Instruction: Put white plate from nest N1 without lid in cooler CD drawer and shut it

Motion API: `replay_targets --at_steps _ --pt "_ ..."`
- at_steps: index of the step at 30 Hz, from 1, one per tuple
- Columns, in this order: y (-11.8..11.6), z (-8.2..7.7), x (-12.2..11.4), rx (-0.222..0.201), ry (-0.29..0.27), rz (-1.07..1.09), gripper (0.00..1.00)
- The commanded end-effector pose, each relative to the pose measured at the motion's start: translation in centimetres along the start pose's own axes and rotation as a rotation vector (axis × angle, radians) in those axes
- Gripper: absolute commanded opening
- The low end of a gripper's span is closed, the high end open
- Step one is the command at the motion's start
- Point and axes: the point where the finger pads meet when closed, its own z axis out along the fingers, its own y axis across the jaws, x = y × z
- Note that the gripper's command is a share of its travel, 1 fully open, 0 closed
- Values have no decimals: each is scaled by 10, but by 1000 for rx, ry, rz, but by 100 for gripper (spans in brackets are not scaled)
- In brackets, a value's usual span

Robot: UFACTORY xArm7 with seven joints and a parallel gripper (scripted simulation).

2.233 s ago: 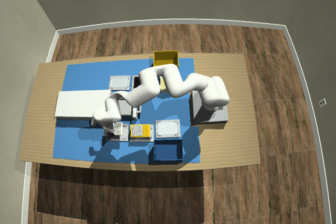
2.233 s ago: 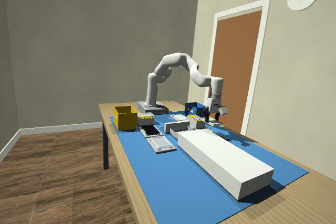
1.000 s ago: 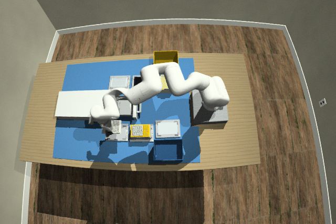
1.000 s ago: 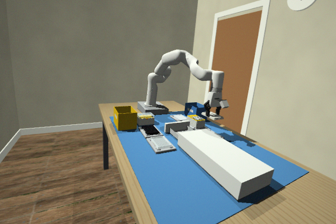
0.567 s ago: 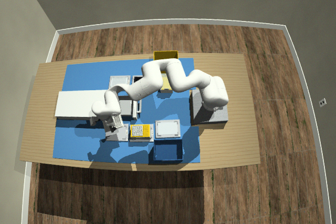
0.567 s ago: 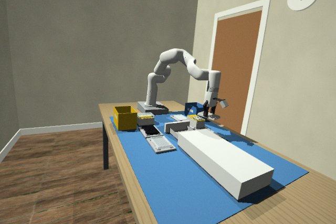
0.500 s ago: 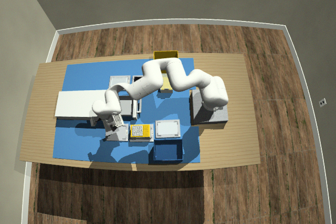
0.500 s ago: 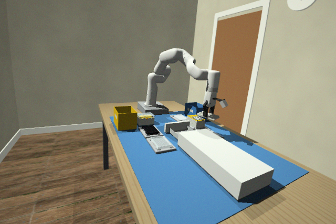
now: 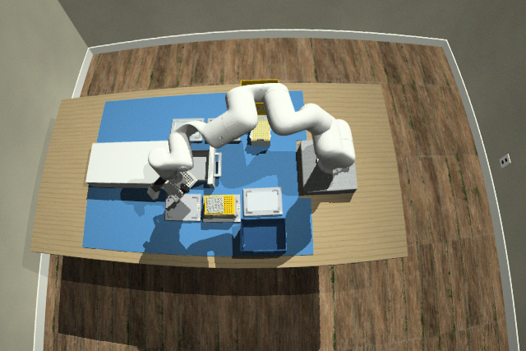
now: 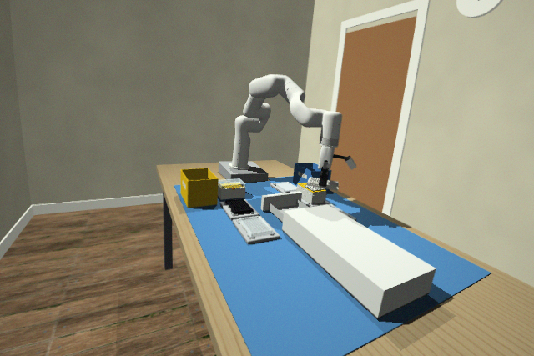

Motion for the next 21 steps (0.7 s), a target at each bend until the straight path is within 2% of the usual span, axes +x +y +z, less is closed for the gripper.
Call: replay_targets --at_steps 1,5,21 --pt "6 -3 -9 0 14 -154 0" --pt "8 -3 -14 -1 14 -220 0" --pt "26 -2 -50 -4 13 -720 0"
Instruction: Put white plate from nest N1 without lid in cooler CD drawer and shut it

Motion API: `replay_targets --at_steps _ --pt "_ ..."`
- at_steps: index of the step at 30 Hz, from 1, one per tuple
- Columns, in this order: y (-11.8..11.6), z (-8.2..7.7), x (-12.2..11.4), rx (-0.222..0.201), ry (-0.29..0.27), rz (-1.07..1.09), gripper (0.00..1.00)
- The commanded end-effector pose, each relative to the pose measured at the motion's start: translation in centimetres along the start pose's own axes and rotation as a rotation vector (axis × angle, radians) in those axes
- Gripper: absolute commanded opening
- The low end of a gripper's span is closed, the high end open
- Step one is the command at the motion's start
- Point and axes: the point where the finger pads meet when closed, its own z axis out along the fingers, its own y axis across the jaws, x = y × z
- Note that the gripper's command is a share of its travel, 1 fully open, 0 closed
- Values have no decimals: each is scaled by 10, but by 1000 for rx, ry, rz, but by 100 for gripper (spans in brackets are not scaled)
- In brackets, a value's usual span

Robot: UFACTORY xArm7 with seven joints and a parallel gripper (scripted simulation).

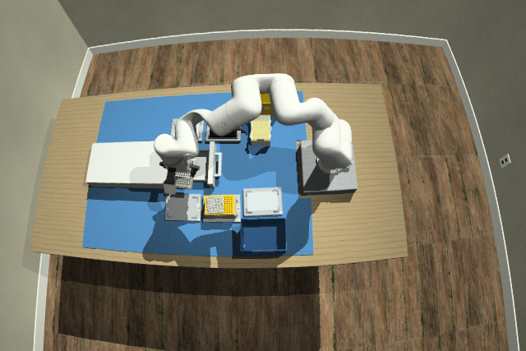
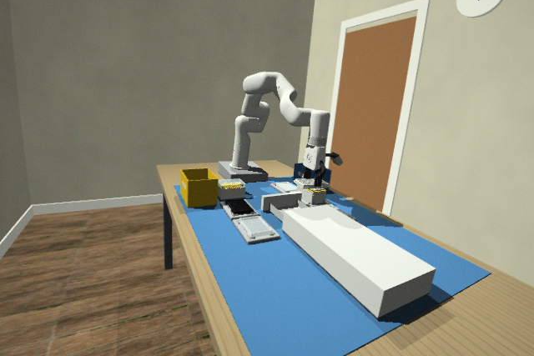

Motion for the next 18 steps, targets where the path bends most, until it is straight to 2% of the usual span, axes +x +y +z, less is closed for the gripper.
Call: replay_targets --at_steps 1,18 --pt "0 -3 -6 -7 12 -88 0" --pt "-7 -2 -46 -7 11 -116 0"
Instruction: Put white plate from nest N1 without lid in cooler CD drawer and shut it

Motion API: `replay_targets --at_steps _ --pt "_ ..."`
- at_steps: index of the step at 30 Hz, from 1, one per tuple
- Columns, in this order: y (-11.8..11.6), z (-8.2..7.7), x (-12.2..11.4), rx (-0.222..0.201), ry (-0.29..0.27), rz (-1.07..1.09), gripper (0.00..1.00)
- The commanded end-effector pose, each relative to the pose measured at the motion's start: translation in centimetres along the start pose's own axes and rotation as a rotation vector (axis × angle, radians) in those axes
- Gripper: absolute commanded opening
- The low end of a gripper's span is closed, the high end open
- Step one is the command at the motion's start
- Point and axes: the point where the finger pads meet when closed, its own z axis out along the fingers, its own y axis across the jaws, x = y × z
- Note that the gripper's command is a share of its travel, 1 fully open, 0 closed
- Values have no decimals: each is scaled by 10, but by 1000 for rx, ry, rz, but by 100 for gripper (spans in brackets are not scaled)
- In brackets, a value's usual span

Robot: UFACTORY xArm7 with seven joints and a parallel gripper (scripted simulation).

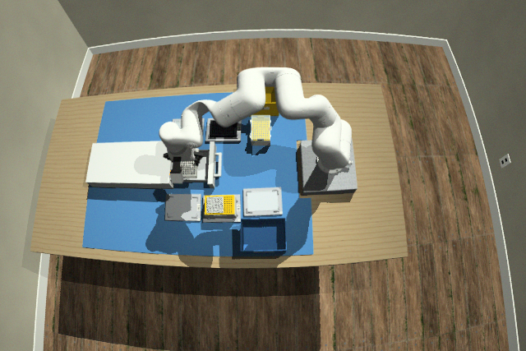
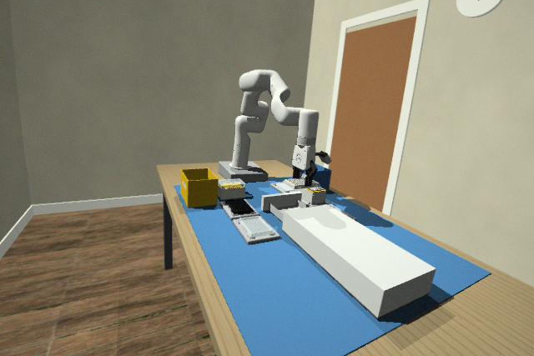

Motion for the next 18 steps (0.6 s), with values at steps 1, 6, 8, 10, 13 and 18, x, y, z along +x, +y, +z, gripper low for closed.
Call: replay_targets --at_steps 1,6,8,10,13,18 --pt "0 -2 -4 -6 1 -1 0" --pt "-4 -2 -17 -6 0 -1 0" --pt "-5 -2 -22 -6 0 -1 0" --pt "-7 -2 -27 -6 0 -1 0" --pt "-9 -2 -35 -6 0 -1 0" --pt "-9 -2 -35 -6 0 -1 0"
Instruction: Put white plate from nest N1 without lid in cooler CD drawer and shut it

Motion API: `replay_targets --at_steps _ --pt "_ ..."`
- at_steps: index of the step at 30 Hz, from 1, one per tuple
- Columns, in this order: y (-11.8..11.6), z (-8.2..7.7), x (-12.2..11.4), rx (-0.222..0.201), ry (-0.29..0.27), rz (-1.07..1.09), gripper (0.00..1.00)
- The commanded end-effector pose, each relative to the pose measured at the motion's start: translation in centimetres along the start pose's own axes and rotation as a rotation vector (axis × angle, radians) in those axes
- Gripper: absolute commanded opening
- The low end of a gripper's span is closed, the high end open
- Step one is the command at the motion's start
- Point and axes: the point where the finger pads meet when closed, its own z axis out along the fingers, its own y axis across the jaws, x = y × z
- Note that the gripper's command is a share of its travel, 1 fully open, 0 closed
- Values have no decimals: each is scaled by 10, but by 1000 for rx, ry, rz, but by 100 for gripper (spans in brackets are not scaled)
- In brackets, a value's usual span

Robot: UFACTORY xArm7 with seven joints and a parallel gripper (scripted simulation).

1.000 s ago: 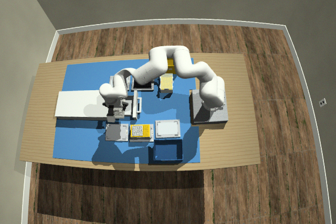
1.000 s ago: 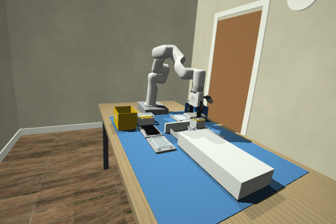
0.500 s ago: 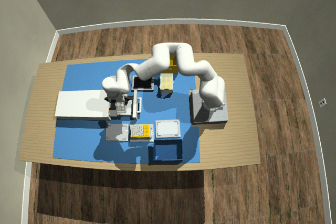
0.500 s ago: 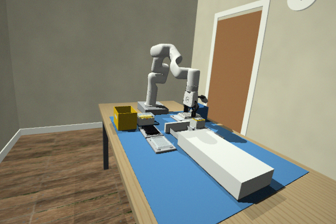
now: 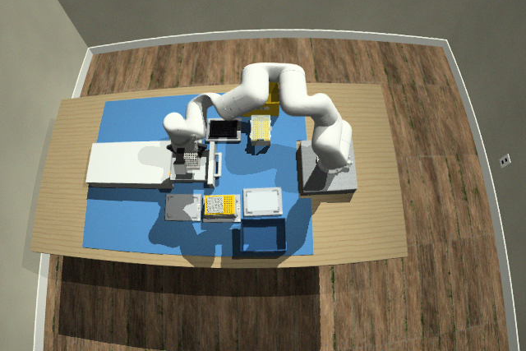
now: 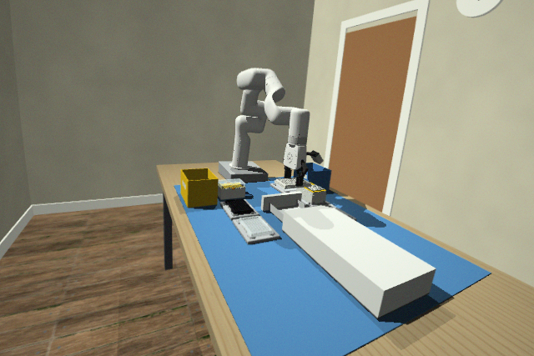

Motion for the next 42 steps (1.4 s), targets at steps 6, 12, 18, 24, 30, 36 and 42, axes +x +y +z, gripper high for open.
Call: replay_targets --at_steps 6,12,18,24,30,36,42 --pt "2 -2 1 -5 0 -2 0" --pt "2 -1 1 -5 0 -2 0" --pt "2 6 2 -5 0 -2 0" --pt "2 16 2 -5 0 -2 0" --pt "2 26 2 -5 0 -2 0" --pt "2 33 2 -5 0 -2 0" --pt "2 43 2 -5 0 -2 0"
